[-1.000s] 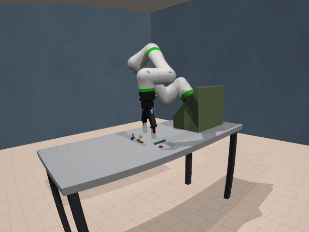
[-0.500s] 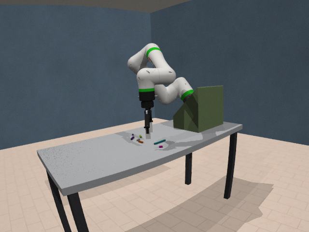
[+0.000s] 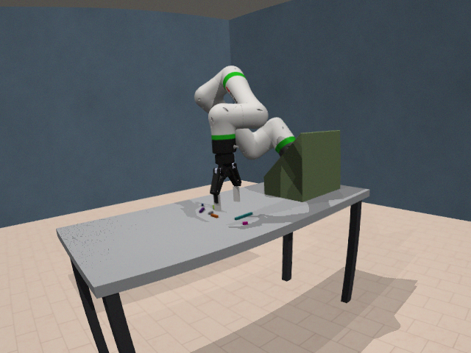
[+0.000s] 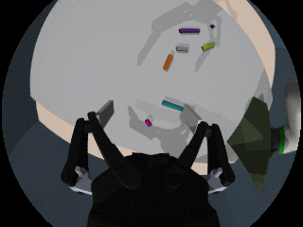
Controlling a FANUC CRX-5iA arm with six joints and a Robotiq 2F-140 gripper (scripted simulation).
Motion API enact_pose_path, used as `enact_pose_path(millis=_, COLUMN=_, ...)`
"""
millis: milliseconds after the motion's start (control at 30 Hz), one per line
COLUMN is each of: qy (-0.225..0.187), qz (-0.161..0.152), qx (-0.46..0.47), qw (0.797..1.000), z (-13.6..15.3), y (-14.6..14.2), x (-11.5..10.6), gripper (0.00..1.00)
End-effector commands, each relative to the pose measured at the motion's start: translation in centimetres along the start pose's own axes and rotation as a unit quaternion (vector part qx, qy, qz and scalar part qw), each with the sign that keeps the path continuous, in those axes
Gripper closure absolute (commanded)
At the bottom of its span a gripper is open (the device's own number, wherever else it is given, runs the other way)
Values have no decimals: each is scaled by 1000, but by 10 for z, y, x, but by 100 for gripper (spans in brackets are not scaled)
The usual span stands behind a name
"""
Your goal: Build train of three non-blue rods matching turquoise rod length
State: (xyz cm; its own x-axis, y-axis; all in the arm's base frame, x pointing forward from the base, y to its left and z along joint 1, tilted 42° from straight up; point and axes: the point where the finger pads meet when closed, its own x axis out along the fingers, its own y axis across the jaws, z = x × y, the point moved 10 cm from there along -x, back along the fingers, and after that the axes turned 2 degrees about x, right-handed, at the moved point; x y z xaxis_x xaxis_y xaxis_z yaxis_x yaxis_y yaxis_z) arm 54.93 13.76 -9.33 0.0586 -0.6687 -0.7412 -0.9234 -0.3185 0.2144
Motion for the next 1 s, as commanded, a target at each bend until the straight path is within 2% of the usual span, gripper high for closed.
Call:
enact_pose_path(millis=0, qy=4, qz=-5, qx=83, qw=996, z=1, y=1, x=0, gripper=0)
enact_pose_path(millis=233, qy=3, qz=-5, qx=191, qw=982, z=1, y=1, x=0, gripper=0)
enact_pose_path(millis=300, qy=3, qz=-5, qx=191, qw=982, z=1, y=1, x=0, gripper=0)
enact_pose_path(millis=367, qy=3, qz=-5, qx=247, qw=969, z=1, y=1, x=0, gripper=0)
enact_pose_path(millis=567, qy=3, qz=-6, qx=332, qw=943, z=1, y=1, x=0, gripper=0)
enact_pose_path(millis=800, qy=2, qz=-6, qx=433, qw=901, z=1, y=1, x=0, gripper=0)
enact_pose_path(millis=867, qy=2, qz=-6, qx=433, qw=901, z=1, y=1, x=0, gripper=0)
enact_pose_path(millis=967, qy=2, qz=-6, qx=478, qw=878, z=1, y=1, x=0, gripper=0)
